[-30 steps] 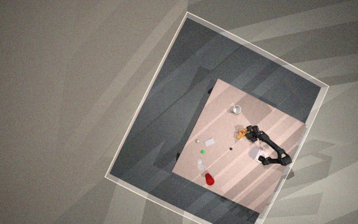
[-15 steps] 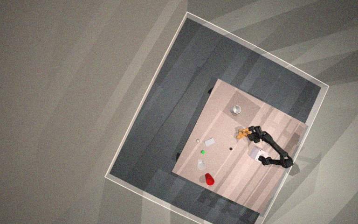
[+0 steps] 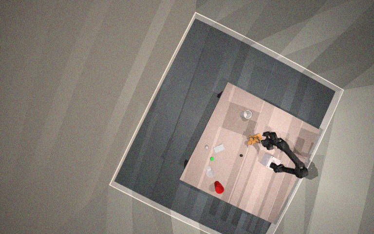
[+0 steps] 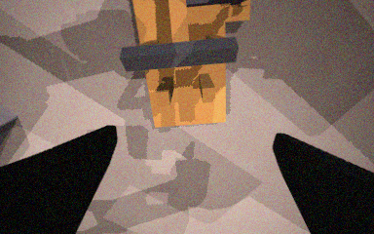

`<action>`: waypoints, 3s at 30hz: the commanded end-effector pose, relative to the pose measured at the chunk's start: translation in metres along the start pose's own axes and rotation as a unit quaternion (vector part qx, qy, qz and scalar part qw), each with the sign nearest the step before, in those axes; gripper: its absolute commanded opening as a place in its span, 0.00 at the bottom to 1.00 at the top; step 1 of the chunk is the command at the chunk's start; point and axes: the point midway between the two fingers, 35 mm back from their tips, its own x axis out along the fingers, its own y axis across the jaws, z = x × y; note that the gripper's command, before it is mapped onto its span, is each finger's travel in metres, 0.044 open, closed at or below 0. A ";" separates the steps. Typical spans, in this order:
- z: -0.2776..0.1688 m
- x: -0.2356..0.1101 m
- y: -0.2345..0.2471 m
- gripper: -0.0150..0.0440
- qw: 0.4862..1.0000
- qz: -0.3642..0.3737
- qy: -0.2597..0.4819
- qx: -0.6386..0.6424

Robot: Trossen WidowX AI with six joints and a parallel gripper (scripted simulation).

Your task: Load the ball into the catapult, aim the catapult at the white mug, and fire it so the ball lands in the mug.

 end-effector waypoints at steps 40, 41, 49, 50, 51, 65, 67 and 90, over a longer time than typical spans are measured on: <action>-0.002 -0.006 0.003 1.00 0.741 0.002 0.001 0.672; -0.002 -0.006 0.003 1.00 0.729 0.002 0.001 0.684; -0.002 -0.008 0.003 1.00 0.628 0.002 0.002 0.778; -0.002 -0.008 0.003 1.00 0.614 0.002 0.002 0.789; -0.002 -0.008 0.003 1.00 0.601 0.002 0.002 0.800; -0.002 -0.010 0.004 1.00 0.392 0.002 0.002 0.920; -0.002 -0.011 0.004 1.00 0.360 0.002 0.003 0.933; -0.002 0.026 0.005 1.00 0.078 0.001 0.003 0.997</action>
